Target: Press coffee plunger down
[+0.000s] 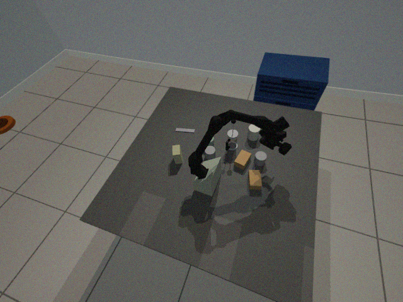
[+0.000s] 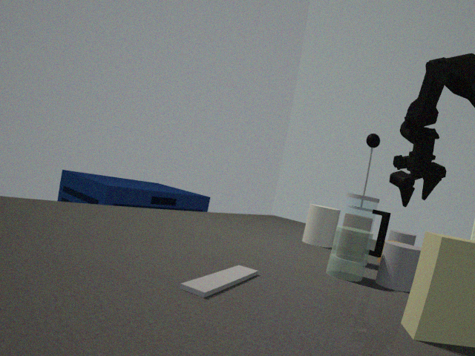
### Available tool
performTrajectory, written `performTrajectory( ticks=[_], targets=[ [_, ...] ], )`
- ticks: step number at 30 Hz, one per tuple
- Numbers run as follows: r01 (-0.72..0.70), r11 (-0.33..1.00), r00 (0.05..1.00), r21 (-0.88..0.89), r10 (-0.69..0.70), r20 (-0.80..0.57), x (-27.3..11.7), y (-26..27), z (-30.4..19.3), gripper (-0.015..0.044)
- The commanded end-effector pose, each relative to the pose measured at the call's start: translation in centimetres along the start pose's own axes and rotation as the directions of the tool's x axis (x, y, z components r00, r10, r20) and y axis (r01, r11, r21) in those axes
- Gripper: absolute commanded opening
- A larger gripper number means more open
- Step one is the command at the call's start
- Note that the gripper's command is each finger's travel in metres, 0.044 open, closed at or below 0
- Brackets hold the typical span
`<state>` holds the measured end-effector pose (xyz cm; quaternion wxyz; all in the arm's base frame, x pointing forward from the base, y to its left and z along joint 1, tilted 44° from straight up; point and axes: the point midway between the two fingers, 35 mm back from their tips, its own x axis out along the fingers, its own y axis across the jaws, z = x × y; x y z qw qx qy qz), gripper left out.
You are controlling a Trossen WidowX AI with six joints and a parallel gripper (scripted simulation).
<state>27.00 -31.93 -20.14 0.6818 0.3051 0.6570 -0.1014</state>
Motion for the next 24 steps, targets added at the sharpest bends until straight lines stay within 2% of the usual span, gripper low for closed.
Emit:
performTrajectory(
  ticks=[1, 5, 11, 16, 24],
  targets=[
    [-0.002, 1.000, 1.000, 0.002, 0.002, 0.006, -0.2, 0.1, 0.1, 0.0426],
    [-0.037, 0.999, 0.996, 0.018, 0.035, 0.087, -3.2, 1.3, 1.0, 0.0440],
    [-0.149, 0.989, 0.946, 0.027, 0.134, 0.294, -11.1, 5.1, 1.9, 0.0440],
    [-0.244, 0.970, 0.872, 0.004, 0.218, 0.438, -17.2, 8.6, 1.0, 0.0440],
    [-0.385, 0.914, 0.698, -0.125, 0.377, 0.609, -25.3, 14.6, -3.1, 0.0440]
  ],
)
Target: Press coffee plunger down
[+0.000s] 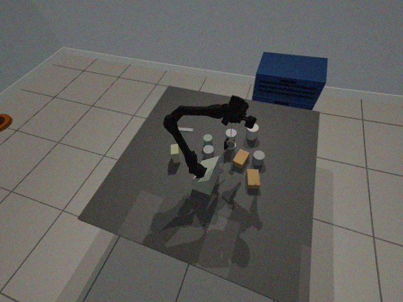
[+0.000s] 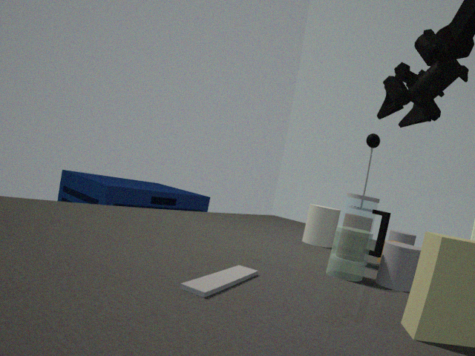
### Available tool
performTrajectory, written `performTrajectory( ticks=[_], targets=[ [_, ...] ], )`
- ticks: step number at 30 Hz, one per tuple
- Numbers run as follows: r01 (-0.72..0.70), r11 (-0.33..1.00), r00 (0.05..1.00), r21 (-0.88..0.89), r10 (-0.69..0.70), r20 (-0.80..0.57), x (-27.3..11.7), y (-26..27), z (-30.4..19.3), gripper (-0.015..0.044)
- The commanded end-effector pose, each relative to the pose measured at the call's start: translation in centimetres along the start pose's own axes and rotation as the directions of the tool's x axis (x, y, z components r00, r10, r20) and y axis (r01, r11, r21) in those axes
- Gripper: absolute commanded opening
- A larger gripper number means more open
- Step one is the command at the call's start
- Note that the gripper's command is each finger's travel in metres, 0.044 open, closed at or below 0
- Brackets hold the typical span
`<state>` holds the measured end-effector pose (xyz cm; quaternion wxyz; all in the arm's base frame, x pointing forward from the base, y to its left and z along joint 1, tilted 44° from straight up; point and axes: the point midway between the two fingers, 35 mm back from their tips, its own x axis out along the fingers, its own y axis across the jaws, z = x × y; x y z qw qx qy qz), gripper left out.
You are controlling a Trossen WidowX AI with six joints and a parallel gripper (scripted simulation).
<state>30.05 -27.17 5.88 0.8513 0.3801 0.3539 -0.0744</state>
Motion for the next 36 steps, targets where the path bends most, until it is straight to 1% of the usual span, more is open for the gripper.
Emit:
performTrajectory(
  ticks=[1, 4, 7, 11, 15, 17, 23, 36],
  targets=[
    [-0.091, 0.996, 0.993, -0.013, 0.091, 0.079, -2.7, 3.6, -0.8, 0.0440],
    [-0.151, 0.988, 0.980, -0.038, 0.155, 0.128, -4.4, 5.9, -1.5, 0.0440],
    [-0.179, 0.983, 0.972, -0.051, 0.185, 0.147, -5.1, 6.9, -2.1, 0.0440],
    [-0.178, 0.983, 0.972, -0.051, 0.184, 0.147, -4.0, 7.0, -3.2, 0.0440],
    [-0.179, 0.982, 0.972, -0.051, 0.185, 0.148, -1.8, 7.3, -6.1, 0.0440],
    [-0.179, 0.983, 0.972, -0.049, 0.184, 0.148, -1.4, 7.4, -6.8, 0.0440],
    [-0.177, 0.983, 0.972, -0.049, 0.183, 0.148, -1.1, 7.4, -6.7, 0.0440],
    [-0.177, 0.983, 0.972, -0.049, 0.182, 0.148, 0.9, 7.7, -6.3, 0.0440]
  ],
)
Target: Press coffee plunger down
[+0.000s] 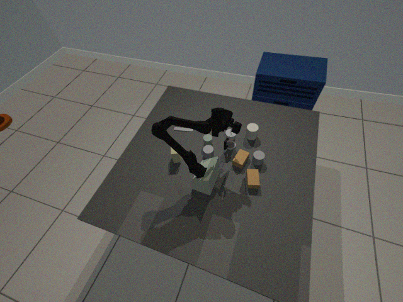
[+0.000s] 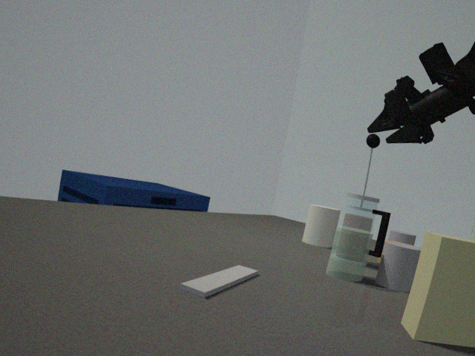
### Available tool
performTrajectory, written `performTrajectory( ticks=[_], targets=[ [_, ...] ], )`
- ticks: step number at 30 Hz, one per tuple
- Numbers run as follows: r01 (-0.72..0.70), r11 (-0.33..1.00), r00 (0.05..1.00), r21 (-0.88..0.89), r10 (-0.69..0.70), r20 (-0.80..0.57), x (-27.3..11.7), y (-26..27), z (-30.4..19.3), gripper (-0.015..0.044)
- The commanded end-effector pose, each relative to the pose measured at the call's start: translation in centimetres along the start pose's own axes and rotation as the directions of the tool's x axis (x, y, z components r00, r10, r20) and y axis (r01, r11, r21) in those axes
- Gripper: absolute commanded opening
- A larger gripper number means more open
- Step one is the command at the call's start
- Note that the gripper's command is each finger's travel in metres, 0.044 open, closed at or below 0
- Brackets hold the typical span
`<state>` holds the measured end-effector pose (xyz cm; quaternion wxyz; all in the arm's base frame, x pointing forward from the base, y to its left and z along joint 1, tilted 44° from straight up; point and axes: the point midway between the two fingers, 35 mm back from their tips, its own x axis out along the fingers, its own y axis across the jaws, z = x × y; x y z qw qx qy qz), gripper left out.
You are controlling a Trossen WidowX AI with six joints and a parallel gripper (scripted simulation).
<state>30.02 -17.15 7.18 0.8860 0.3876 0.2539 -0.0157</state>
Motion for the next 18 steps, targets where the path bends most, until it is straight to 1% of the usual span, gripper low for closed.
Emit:
performTrajectory(
  ticks=[1, 11, 18],
  targets=[
    [0.006, 1.000, 1.000, 0.004, -0.006, 0.003, 0.5, -0.1, 0.0, 0.0440],
    [0.004, 1.000, 1.000, 0.004, -0.004, 0.006, 1.9, 0.0, 0.0, 0.0440],
    [0.004, 1.000, 1.000, 0.004, -0.004, 0.006, 1.9, 0.0, 0.0, 0.0256]
  ],
)
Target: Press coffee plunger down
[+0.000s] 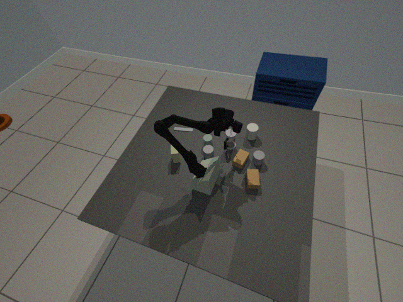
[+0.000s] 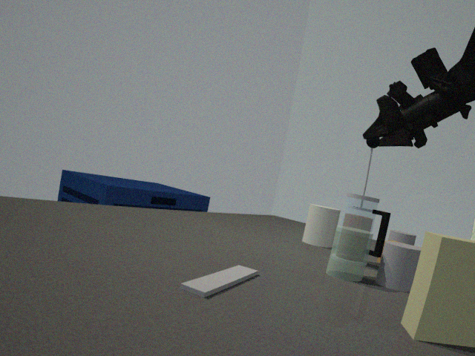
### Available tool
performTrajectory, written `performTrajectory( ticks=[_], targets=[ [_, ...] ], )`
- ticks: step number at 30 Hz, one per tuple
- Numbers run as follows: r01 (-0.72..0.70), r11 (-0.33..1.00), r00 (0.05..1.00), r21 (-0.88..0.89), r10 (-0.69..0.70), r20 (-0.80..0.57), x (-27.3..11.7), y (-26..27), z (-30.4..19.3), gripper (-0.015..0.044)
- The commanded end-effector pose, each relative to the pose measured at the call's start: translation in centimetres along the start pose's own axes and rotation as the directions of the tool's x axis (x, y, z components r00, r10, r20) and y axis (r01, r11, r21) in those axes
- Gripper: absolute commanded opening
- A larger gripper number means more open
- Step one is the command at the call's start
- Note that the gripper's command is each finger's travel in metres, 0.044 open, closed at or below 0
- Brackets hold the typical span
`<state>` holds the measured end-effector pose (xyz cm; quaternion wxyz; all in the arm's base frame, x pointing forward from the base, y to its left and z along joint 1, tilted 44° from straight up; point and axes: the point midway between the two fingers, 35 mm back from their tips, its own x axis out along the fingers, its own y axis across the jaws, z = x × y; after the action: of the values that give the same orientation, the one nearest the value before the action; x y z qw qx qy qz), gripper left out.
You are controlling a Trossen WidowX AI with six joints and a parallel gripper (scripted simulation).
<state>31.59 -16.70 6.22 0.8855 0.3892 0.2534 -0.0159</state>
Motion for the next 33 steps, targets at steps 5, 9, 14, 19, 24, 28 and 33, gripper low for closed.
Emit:
performTrajectory(
  ticks=[5, 9, 14, 19, 24, 28, 33],
  targets=[
    [0.005, 1.000, 1.000, 0.001, -0.005, 0.005, 0.0, -0.1, 0.2, 0.0145],
    [0.005, 1.000, 1.000, 0.001, -0.005, 0.005, 0.0, -0.1, 0.2, 0.0118],
    [0.005, 1.000, 1.000, 0.001, -0.005, 0.005, 0.0, -0.1, 0.2, 0.0118],
    [0.006, 1.000, 1.000, 0.001, -0.006, 0.005, 0.3, -0.1, -0.1, 0.0118],
    [0.006, 1.000, 1.000, 0.000, -0.006, 0.003, 0.9, -0.2, -0.7, 0.0118],
    [0.007, 1.000, 1.000, 0.000, -0.007, 0.003, 1.3, -0.3, -1.2, 0.0118],
    [0.008, 1.000, 1.000, 0.000, -0.008, 0.002, 1.9, -0.4, -1.9, 0.0118]
  ],
)
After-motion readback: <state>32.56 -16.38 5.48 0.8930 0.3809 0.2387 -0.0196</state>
